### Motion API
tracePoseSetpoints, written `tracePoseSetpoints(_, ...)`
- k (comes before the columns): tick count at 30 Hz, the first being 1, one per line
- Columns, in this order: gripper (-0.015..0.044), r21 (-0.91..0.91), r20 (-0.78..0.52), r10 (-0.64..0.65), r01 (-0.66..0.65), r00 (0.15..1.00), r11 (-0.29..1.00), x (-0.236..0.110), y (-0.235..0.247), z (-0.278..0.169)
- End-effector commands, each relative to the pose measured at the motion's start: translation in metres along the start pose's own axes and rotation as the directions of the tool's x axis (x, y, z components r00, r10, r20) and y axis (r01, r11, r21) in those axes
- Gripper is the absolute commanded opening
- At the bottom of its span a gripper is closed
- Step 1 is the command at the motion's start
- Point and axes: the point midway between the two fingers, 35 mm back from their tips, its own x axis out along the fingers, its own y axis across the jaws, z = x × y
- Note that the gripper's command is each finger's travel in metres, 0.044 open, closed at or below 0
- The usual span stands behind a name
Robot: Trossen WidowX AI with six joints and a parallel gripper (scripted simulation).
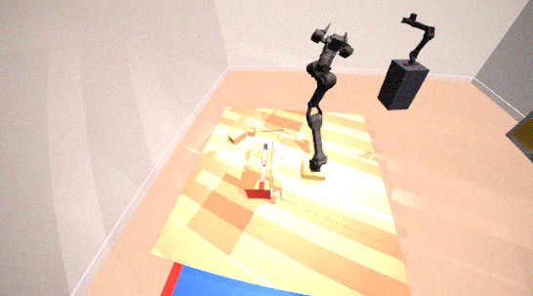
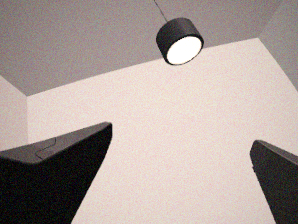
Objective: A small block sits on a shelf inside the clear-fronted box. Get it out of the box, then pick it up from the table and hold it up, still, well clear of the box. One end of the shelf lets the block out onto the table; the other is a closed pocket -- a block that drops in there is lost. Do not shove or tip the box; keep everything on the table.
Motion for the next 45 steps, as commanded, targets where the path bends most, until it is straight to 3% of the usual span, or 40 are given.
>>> tracePoseSetpoints(1, 0.04, -0.002, 0.007, -0.003, 0.003, 1.0, 1.0, 0.0, -0.001, 0.002)
tracePoseSetpoints(12, 0.04, -0.133, 0.406, -0.142, 0.212, 0.903, 0.968, -0.039, -0.065, 0.123)
tracePoseSetpoints(17, 0.04, -0.157, 0.604, -0.183, 0.341, 0.776, 0.927, -0.084, -0.084, 0.182)
tracePoseSetpoints(24, 0.04, -0.12, 0.837, -0.192, 0.514, 0.513, 0.85, -0.172, -0.09, 0.251)
tracePoseSetpoints(30, 0.04, -0.043, 0.96, -0.145, 0.634, 0.242, 0.772, -0.262, -0.074, 0.286)
tracePoseSetpoints(38, 0.04, 0.089, 0.996, -0.047, 0.689, -0.08, 0.719, -0.367, -0.036, 0.292)
tracePoseSetpoints(45, 0.04, 0.219, 0.928, 0.08, 0.706, -0.364, 0.674, -0.458, 0.012, 0.266)
